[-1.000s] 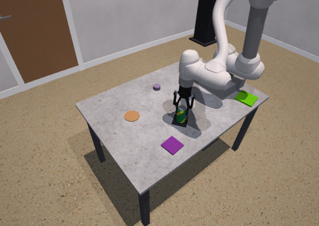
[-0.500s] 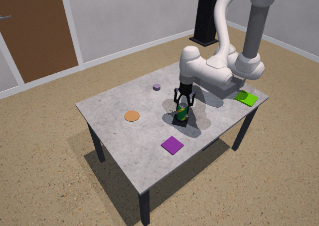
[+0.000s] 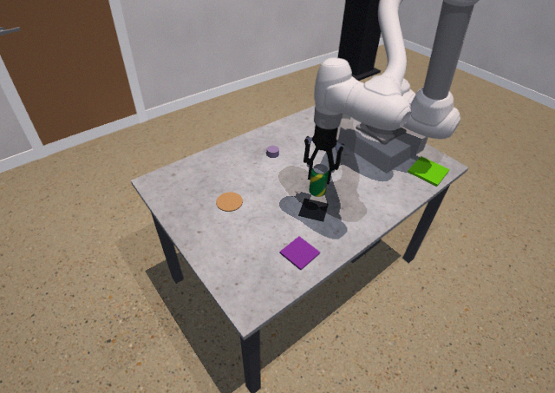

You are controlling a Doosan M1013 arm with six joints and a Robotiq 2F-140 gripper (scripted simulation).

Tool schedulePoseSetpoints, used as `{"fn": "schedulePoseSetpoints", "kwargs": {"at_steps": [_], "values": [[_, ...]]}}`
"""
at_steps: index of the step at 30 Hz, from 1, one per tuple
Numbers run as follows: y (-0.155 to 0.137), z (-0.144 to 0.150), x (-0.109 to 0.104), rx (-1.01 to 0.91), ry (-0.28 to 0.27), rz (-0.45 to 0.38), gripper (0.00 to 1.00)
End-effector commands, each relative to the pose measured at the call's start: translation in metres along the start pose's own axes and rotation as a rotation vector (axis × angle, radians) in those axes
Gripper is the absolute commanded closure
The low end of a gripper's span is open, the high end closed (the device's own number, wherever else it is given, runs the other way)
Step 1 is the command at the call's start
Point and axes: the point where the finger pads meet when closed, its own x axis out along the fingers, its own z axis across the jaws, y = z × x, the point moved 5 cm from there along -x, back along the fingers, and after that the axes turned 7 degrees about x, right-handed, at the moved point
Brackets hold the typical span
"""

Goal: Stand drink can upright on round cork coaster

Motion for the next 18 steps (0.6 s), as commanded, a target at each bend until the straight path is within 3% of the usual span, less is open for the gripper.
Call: {"fn": "schedulePoseSetpoints", "kwargs": {"at_steps": [1,18], "values": [[-0.0044,0.0022,-0.0116,-0.001,-0.001,-0.006,0.90],[-0.0073,-0.0052,-0.0093,-0.002,-0.002,-0.002,0.90]]}}
